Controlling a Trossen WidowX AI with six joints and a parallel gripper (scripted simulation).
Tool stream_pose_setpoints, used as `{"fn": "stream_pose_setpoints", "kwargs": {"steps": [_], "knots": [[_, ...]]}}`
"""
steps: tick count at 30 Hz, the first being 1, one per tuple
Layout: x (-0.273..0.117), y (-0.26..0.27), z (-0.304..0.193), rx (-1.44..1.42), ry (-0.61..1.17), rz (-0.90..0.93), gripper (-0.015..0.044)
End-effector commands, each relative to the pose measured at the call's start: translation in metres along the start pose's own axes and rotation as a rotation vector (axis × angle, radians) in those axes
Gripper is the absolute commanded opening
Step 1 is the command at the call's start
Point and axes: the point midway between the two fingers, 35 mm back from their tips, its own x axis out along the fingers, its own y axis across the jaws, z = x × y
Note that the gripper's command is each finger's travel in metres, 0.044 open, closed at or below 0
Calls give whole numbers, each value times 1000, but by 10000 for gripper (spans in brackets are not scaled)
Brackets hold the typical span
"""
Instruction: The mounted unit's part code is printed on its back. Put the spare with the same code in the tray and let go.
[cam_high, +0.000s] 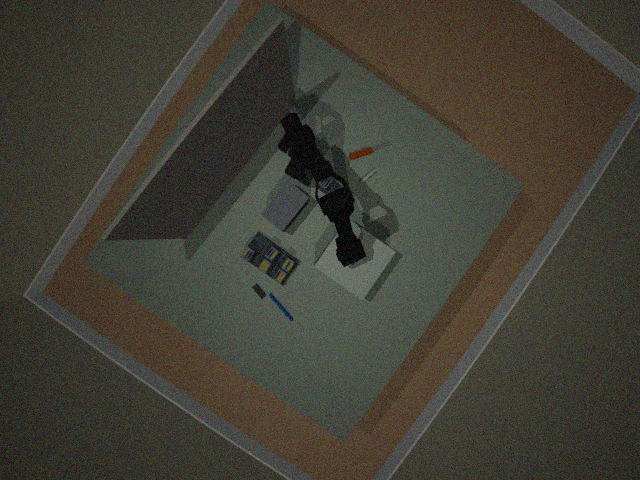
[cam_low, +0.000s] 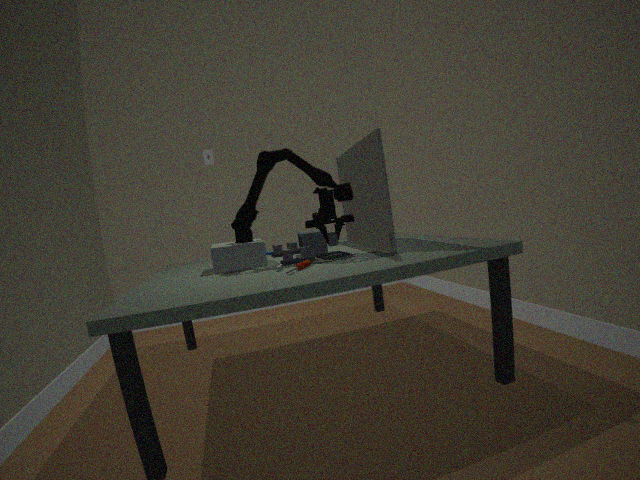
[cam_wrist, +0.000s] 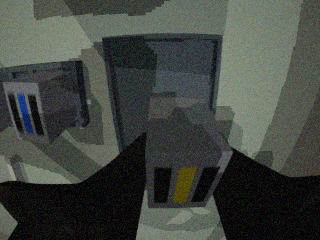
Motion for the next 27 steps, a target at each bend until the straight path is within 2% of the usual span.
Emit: {"fn": "stream_pose_setpoints", "kwargs": {"steps": [1, 26, 27], "knots": [[5, 1, 1, -6, -4, 0, 0], [31, 6, 4, -6, -4, 1, 0], [28, 5, 3, 0, 0, 1, 26]]}}
